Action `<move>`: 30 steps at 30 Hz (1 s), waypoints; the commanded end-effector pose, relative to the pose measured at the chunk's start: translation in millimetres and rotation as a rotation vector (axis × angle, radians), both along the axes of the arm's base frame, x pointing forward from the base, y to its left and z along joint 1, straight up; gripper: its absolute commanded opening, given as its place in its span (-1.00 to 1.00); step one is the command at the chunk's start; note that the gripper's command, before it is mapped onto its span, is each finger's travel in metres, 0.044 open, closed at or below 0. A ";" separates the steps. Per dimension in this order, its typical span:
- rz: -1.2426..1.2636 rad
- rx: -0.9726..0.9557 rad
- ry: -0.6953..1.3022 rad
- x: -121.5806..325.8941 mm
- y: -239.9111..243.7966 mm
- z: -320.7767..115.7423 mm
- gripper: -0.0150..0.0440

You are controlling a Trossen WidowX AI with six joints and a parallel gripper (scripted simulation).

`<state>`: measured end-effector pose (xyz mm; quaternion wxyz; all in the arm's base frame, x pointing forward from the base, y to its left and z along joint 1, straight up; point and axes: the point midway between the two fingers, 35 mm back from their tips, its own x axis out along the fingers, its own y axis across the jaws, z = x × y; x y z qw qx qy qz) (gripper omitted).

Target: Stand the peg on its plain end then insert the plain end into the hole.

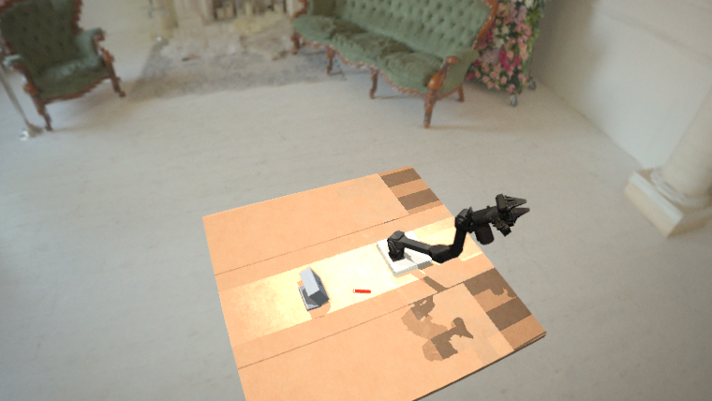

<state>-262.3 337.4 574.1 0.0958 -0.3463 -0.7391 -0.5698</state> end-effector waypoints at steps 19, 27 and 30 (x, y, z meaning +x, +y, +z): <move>0.246 0.189 0.358 42.6 -148.0 95.0 1.00; 0.253 0.267 0.470 77.8 -195.5 116.3 1.00; 0.297 0.298 0.523 91.7 -216.9 124.3 1.00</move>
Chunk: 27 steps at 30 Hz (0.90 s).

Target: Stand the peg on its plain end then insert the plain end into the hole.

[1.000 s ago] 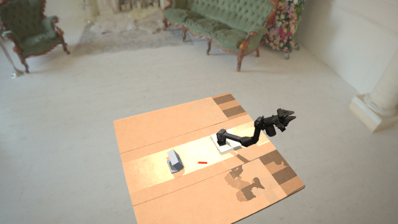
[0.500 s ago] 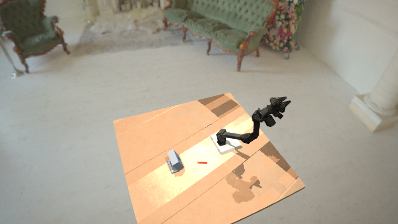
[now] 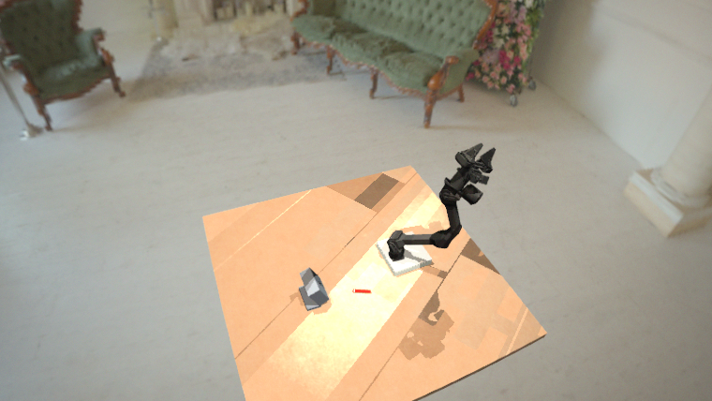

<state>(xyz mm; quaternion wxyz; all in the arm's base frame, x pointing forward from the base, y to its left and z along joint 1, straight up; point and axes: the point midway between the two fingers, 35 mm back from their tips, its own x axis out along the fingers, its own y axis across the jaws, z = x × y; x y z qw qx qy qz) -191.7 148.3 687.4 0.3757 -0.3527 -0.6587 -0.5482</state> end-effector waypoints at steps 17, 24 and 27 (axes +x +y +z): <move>0.364 0.243 0.388 129.4 -146.8 27.1 1.00; 0.506 0.337 0.528 187.6 -187.4 20.9 1.00; 0.571 0.379 0.589 214.5 -202.6 15.1 1.00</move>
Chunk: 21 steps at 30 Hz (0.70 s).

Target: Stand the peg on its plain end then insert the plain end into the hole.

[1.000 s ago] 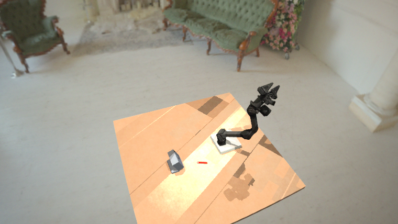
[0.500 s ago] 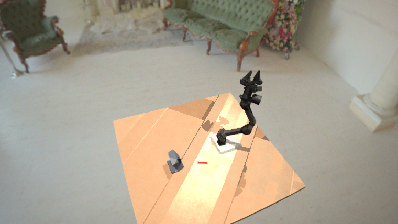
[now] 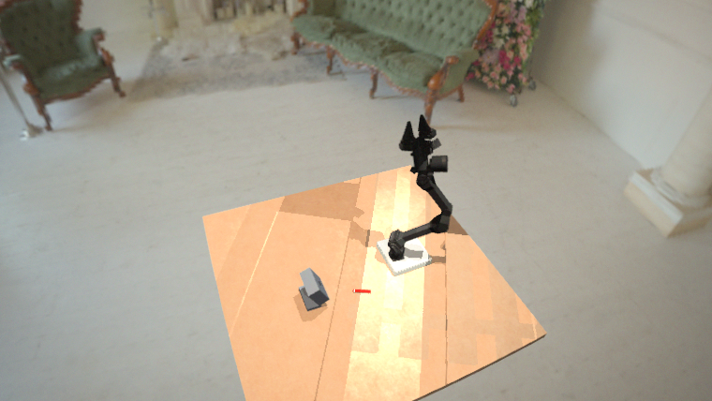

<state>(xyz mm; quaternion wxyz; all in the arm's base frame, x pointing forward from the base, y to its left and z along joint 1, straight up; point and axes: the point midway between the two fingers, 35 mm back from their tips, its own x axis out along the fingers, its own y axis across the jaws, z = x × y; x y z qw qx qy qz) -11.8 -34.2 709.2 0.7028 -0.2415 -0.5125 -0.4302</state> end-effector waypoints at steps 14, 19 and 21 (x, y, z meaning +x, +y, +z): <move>0.347 0.255 0.336 155.4 -65.3 -52.6 1.00; 0.444 0.340 0.448 201.1 -72.7 -79.6 1.00; 0.482 0.375 0.493 218.7 -74.1 -91.6 1.00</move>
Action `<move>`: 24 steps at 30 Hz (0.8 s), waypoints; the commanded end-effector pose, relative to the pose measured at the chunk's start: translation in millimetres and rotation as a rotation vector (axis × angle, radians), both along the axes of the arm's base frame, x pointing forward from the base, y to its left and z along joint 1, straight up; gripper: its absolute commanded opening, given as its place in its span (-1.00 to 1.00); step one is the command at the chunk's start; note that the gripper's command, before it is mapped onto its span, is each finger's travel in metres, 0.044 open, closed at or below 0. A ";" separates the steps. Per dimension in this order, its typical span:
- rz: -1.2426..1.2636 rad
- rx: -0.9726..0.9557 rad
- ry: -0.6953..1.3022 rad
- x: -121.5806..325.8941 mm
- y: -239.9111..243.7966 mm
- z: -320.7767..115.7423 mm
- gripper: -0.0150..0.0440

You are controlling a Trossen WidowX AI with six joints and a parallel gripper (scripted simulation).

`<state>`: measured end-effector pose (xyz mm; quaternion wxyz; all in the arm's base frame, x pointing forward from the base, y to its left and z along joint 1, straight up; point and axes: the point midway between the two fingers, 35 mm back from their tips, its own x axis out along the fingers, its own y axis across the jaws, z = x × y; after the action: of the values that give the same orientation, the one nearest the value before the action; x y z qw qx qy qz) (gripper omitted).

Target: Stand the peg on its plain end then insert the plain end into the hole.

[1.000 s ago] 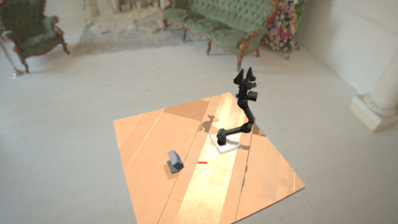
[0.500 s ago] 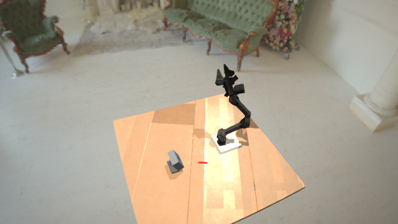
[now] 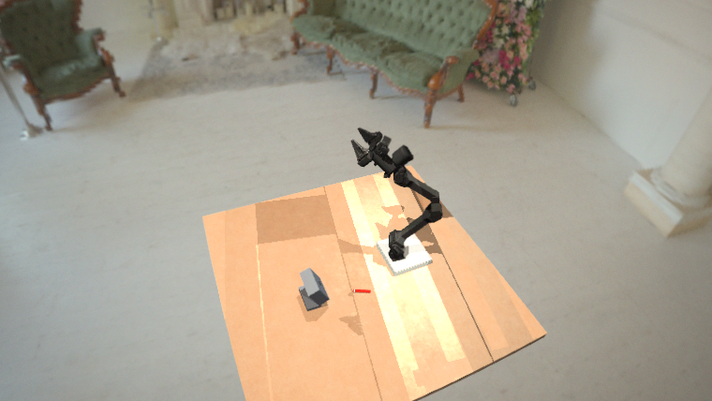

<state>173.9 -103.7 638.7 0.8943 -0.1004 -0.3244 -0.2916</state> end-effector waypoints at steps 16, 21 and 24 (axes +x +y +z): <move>0.301 0.284 0.435 143.3 13.2 -125.7 1.00; 0.374 0.371 0.565 171.3 27.4 -167.6 1.00; 0.420 0.407 0.631 184.6 39.5 -190.4 1.00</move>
<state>341.7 -75.9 475.7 0.9890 0.0450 -0.0268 -0.1387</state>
